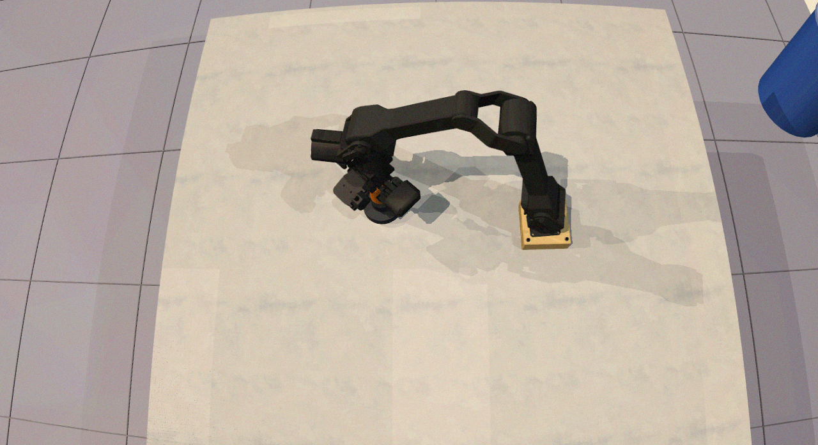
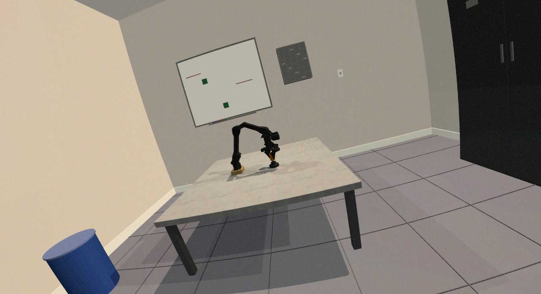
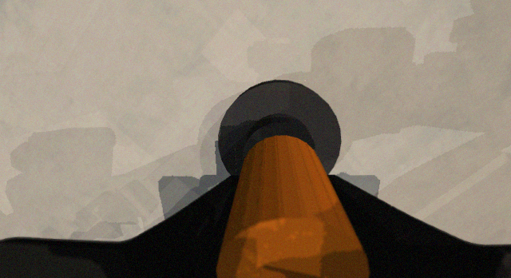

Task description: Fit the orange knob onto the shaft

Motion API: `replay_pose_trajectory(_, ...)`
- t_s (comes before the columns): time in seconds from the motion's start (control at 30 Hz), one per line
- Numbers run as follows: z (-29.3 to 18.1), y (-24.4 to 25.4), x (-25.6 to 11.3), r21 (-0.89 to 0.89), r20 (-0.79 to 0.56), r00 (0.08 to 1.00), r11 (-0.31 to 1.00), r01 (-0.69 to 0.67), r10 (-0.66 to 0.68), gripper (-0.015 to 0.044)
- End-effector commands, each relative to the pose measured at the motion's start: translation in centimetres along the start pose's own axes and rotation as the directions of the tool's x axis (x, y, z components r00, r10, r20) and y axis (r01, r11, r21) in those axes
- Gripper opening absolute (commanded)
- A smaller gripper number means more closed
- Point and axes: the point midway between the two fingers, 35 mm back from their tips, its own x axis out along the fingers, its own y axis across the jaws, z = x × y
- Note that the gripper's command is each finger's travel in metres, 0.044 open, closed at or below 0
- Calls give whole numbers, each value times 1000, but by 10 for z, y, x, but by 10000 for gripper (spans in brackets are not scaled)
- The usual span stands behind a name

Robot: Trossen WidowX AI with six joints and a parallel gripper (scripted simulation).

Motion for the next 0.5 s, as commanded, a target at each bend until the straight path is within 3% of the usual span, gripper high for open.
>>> replay_pose_trajectory(0.0,0,-1,0,-11,-1,1000,1000,3,-3,0)
replay_pose_trajectory(0.47,0,-1,1,58,-1,1000,998,3,-3,0)
